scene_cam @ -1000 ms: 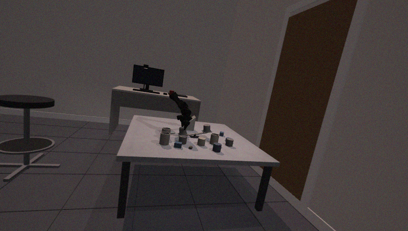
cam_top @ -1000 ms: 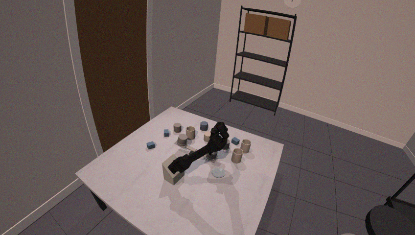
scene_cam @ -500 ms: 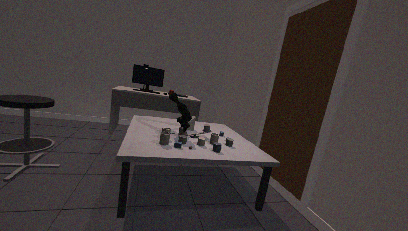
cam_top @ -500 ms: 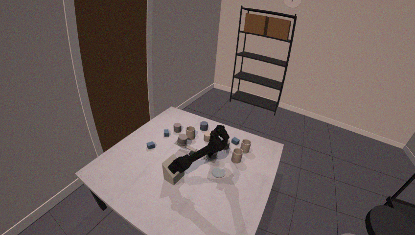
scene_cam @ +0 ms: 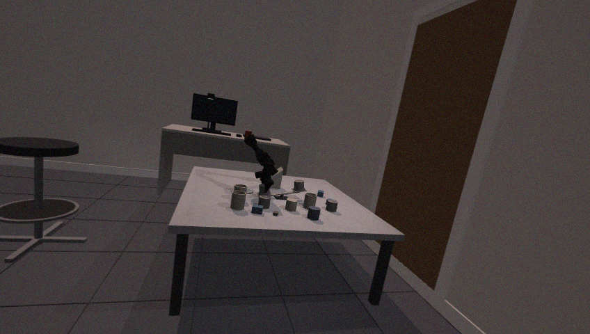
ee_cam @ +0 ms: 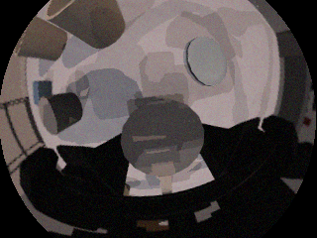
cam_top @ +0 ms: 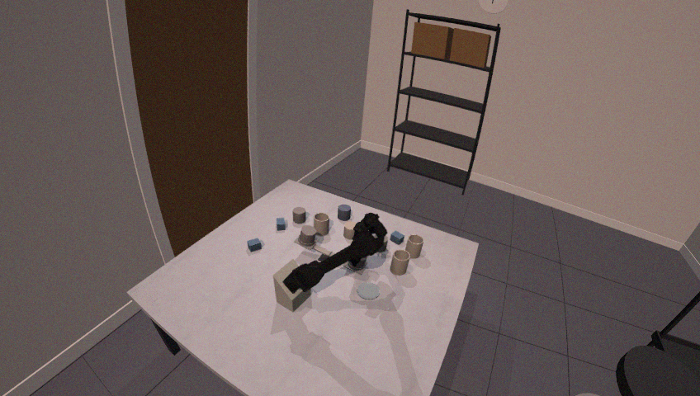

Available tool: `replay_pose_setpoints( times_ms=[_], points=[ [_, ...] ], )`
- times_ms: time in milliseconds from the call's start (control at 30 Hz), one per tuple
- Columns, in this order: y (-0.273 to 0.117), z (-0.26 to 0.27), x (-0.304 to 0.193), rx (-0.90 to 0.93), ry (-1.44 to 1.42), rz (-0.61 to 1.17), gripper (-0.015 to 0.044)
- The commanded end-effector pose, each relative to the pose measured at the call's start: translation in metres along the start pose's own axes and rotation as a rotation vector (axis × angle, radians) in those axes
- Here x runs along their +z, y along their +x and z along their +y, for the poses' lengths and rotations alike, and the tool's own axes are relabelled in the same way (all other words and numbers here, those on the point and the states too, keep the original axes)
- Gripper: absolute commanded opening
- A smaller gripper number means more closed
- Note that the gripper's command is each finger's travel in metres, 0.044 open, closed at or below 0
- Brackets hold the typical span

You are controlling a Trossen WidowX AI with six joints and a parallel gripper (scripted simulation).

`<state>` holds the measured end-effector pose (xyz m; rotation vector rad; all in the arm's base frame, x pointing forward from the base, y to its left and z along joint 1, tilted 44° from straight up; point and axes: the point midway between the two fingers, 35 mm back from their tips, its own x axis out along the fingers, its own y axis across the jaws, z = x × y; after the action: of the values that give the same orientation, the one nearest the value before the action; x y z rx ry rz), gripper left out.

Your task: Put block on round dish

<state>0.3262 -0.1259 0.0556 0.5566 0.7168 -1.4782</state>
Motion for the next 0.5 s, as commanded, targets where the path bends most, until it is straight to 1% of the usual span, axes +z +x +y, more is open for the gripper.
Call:
replay_pose_setpoints(
  times_ms=[0, 33, 400, 433, 467],
  points=[
    [0.001, 0.0, 0.0, -0.001, -0.006, -0.004, 0.0308],
    [0.001, 0.0, 0.0, -0.001, -0.006, -0.004, 0.0301],
    [-0.008, 0.002, 0.0, 0.0, -0.006, -0.002, 0.0013],
    [-0.01, 0.002, 0.0, 0.0, -0.006, -0.001, 0.0],
    [-0.011, 0.003, 0.0, 0.0, -0.006, -0.001, 0.0]
  ],
)
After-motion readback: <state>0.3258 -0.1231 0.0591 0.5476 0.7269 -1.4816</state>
